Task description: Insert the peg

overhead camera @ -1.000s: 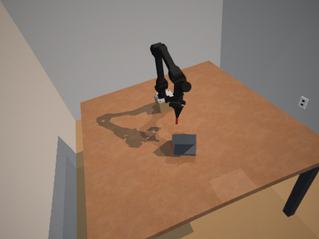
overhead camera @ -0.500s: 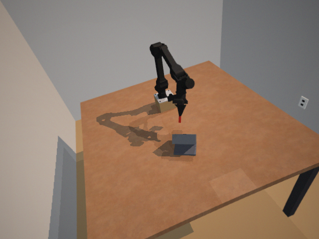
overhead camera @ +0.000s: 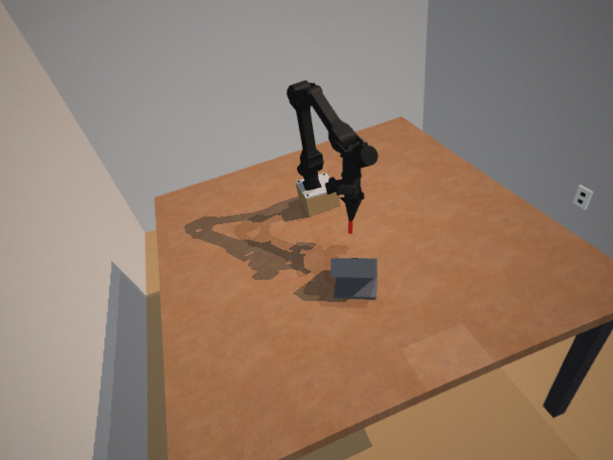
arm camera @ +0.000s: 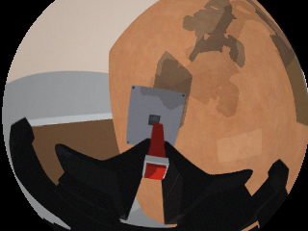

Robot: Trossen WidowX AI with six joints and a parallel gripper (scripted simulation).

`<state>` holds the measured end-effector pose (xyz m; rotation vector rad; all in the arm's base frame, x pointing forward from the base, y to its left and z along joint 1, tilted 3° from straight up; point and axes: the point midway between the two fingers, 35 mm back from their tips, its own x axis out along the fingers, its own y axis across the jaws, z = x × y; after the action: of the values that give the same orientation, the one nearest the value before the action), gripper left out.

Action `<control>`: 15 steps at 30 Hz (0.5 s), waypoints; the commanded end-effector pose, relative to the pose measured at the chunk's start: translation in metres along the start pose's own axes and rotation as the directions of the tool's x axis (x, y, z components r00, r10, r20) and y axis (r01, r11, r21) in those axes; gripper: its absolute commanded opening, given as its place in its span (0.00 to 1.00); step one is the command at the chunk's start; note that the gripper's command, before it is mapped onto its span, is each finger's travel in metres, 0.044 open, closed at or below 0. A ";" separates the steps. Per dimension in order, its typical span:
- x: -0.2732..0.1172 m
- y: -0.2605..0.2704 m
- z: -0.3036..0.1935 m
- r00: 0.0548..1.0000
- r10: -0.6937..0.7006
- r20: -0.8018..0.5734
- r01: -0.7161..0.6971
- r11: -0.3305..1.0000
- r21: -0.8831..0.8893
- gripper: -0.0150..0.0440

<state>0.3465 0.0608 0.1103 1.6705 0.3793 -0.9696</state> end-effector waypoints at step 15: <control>0.024 0.000 -0.007 0.999 0.031 -0.011 -0.031 0.999 -0.007 0.25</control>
<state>0.3627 0.0622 0.0991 1.6841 0.3594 -0.9346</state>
